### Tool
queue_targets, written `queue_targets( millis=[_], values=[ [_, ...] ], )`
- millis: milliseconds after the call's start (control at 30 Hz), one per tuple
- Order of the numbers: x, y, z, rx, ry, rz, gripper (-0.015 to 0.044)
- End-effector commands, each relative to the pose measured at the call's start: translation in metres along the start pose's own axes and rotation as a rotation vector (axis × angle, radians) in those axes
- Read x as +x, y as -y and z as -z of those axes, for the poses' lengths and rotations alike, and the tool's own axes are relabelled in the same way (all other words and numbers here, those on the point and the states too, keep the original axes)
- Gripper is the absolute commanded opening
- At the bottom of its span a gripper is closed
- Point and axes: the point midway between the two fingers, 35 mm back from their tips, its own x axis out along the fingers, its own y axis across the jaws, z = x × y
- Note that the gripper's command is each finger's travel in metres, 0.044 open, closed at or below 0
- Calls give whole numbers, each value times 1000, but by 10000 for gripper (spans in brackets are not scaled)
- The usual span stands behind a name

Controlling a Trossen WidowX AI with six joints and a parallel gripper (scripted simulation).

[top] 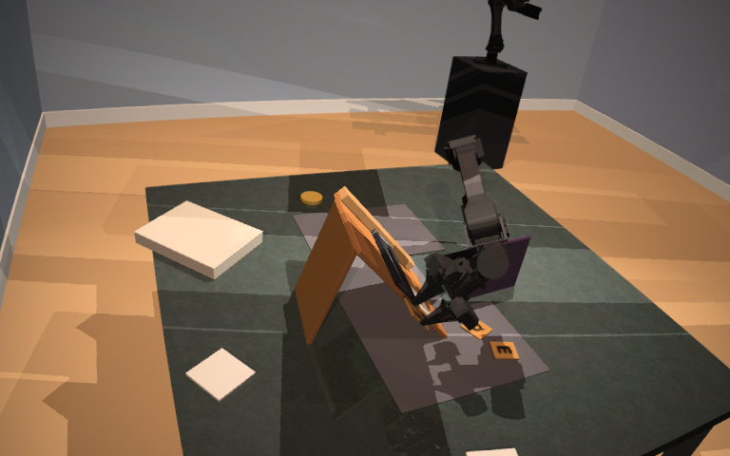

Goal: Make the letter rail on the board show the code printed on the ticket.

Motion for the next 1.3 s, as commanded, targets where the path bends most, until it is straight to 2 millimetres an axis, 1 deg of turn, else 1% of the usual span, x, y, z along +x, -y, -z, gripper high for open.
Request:
queue_targets(
  millis=[0, 1267],
  values=[
    [-1, 3, -1, -5, 4, 3, 0],
    [0, 19, 0, -7, 4, 3, 0]
  ],
)
